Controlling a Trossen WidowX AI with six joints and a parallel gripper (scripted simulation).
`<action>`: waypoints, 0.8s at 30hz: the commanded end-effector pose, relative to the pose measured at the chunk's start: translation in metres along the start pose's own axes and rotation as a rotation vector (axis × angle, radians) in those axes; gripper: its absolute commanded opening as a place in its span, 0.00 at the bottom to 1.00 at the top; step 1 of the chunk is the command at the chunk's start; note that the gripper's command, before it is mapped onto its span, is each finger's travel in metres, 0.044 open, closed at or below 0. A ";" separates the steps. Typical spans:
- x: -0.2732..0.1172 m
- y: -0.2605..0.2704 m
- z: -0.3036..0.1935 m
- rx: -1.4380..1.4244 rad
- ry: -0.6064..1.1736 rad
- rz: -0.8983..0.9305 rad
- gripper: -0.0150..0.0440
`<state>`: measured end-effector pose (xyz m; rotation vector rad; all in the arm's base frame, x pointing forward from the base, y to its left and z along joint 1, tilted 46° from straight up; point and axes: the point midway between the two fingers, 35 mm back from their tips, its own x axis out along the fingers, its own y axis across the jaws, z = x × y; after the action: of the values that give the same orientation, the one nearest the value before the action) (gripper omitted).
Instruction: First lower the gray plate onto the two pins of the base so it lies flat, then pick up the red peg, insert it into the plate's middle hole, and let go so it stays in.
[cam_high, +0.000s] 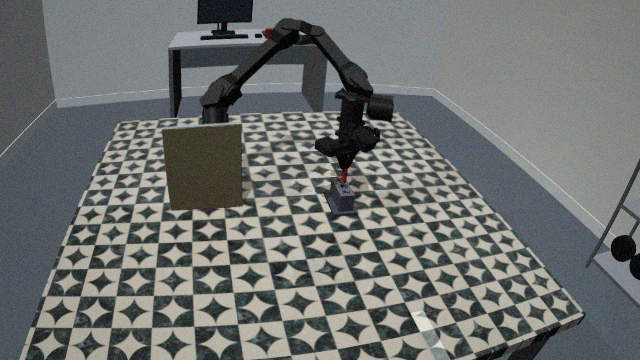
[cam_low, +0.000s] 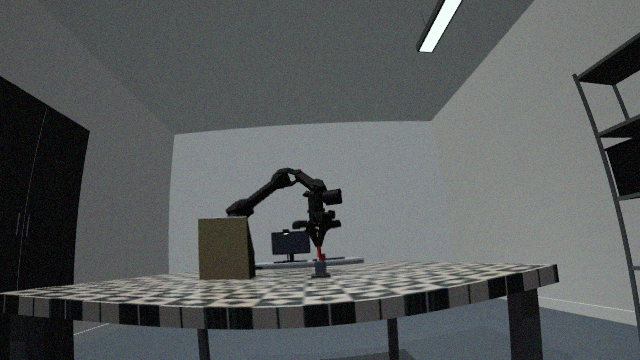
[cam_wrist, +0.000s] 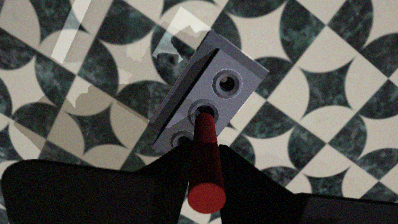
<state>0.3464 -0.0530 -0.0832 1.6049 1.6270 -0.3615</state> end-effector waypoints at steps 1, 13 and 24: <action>0.000 0.000 0.000 0.000 0.000 0.000 0.25; 0.000 -0.001 0.002 0.000 0.000 0.000 0.25; 0.000 -0.001 -0.001 0.000 0.000 0.000 0.25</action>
<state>0.3449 -0.0523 -0.0843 1.6058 1.6315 -0.3624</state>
